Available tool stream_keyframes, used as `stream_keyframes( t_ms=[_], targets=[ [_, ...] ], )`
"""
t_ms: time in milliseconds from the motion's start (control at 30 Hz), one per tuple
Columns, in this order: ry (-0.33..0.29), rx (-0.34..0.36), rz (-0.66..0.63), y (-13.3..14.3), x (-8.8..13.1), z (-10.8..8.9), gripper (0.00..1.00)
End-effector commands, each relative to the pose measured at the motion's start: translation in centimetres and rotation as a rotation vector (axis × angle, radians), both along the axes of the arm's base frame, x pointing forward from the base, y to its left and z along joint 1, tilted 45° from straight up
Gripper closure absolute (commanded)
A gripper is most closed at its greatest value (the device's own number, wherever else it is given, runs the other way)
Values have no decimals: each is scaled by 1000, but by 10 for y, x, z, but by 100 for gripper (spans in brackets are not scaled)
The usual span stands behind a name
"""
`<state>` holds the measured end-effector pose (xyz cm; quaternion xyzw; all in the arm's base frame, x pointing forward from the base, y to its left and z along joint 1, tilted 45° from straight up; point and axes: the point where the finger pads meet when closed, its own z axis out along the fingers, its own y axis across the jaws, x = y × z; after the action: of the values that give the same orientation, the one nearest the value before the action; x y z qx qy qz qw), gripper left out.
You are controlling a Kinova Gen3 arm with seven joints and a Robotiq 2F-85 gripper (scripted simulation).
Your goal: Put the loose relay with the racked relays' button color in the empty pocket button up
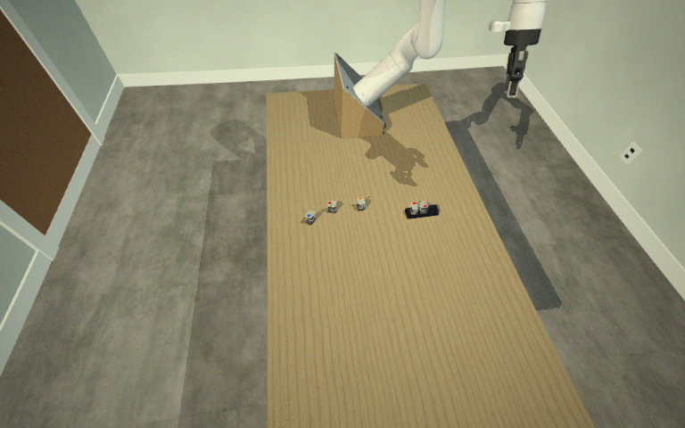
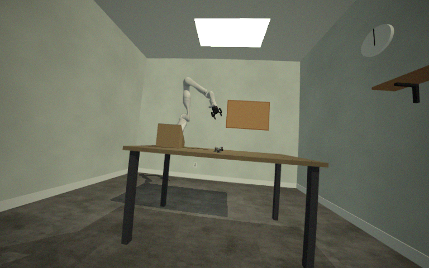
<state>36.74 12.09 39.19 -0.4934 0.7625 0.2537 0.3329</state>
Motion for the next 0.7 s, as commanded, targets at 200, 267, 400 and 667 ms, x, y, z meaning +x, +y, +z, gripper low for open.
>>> stream_keyframes(
  t_ms=[200, 267, 400, 667],
  targets=[
    [-12, 11, 21, 4, 10, -5, 0],
    [-12, 11, 21, 4, 10, -5, 0],
    [-16, 15, 47, 8, 17, -13, 0],
    [-24, 15, 171, 35, 46, -65, 0]
  ],
)
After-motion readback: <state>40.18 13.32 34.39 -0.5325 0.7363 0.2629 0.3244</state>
